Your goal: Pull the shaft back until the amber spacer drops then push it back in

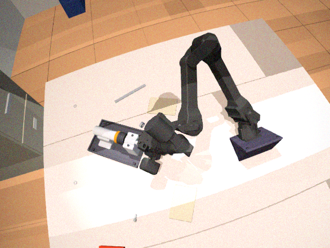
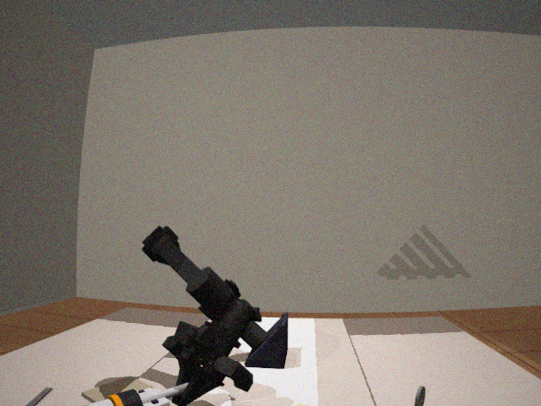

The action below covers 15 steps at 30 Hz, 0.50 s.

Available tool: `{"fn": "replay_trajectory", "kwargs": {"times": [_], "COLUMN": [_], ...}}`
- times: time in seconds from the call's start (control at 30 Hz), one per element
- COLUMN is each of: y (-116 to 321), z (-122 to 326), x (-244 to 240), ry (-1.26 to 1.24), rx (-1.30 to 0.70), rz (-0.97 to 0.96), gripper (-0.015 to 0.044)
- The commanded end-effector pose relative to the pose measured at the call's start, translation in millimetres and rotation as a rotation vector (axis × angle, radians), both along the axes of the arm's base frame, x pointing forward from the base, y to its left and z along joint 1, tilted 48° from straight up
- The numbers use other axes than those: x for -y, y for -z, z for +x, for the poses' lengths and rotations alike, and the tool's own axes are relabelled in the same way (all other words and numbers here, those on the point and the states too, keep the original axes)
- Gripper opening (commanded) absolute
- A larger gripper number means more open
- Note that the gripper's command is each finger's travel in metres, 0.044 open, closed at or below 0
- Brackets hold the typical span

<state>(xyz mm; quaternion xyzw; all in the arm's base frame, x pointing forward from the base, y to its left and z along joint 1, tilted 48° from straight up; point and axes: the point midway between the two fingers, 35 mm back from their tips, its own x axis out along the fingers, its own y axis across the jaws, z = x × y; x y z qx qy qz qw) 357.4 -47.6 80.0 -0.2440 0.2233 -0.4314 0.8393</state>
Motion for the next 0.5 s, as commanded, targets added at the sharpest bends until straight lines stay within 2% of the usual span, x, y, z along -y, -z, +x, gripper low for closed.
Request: {"fn": "replay_trajectory", "kwargs": {"times": [0.0, 0.47], "y": [0.2, 0.7], "z": [-1.1, -2.1], "x": [-0.4, -1.0], "ry": [0.001, 0.001], "rx": [0.002, 0.002], "rz": [0.000, 0.000], "gripper": [0.0000, 0.0000]}}
